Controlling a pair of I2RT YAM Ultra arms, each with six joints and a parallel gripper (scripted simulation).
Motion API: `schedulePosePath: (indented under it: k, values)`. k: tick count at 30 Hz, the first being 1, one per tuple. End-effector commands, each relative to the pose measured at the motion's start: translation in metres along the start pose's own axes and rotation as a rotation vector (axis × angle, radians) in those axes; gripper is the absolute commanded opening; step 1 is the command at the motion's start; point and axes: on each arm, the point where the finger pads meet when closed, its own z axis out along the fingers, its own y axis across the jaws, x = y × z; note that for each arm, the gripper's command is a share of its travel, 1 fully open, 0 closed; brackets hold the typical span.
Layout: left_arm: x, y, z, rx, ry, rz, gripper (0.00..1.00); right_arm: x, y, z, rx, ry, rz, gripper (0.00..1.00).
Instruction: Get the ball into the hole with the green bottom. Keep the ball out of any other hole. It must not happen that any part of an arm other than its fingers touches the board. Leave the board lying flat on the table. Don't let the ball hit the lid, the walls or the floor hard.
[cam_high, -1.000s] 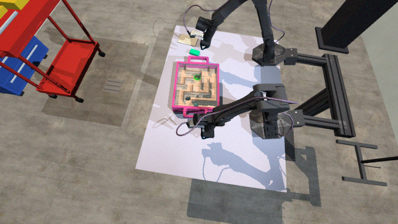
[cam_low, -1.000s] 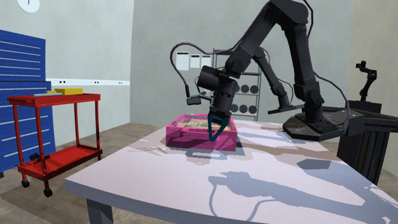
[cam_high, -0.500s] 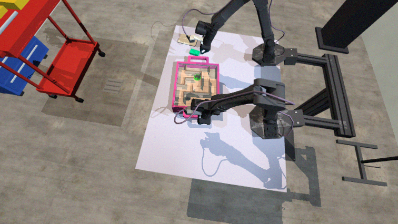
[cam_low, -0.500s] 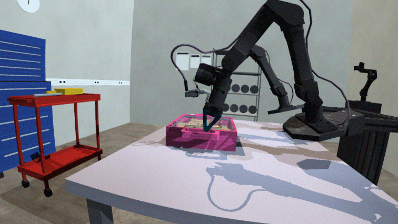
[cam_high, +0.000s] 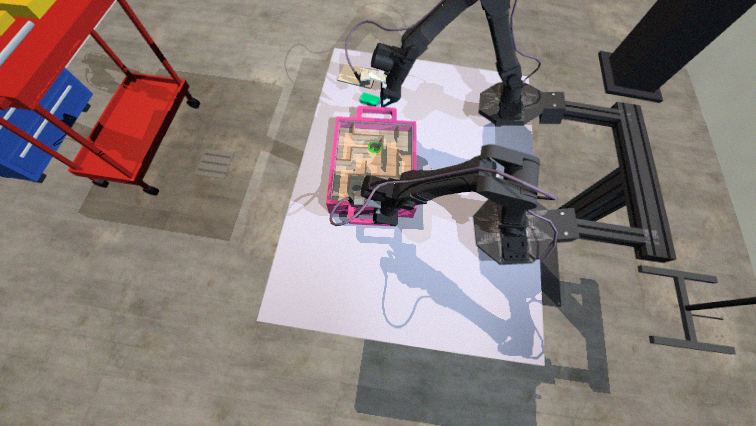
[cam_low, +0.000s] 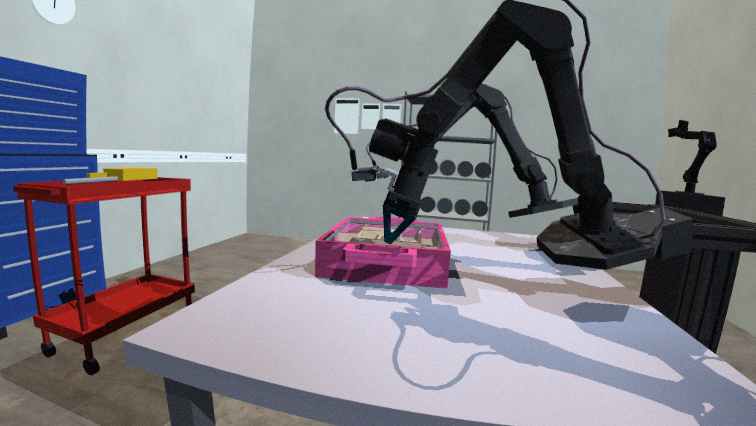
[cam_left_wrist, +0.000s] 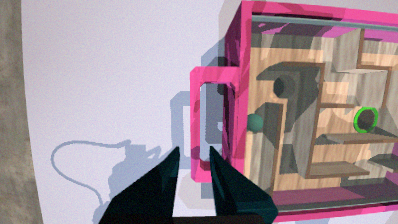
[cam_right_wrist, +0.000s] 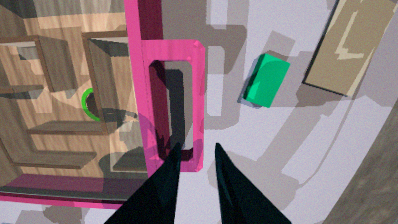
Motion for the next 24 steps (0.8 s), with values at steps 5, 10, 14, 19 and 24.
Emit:
schedulePosePath:
  k: [5, 10, 14, 19, 24]
  values:
    - [-0.013, 0.001, 0.013, 0.01, -0.028, -0.008, 0.34, -0.013, 0.004, -0.006, -0.009, -0.03, 0.0, 0.34]
    - [-0.016, 0.002, 0.021, 0.009, -0.034, -0.011, 0.34, -0.013, 0.004, -0.006, -0.009, -0.03, 0.0, 0.34]
    - [-0.016, -0.011, 0.022, 0.027, -0.039, 0.015, 0.34, -0.013, 0.004, -0.006, -0.009, -0.03, 0.0, 0.34]
    - [-0.015, 0.0, 0.032, 0.012, -0.035, -0.005, 0.34, -0.013, 0.004, -0.006, -0.009, -0.03, 0.0, 0.34]
    - [-0.015, 0.001, 0.041, 0.011, -0.033, -0.008, 0.34, -0.013, 0.004, -0.006, -0.009, -0.03, 0.0, 0.34]
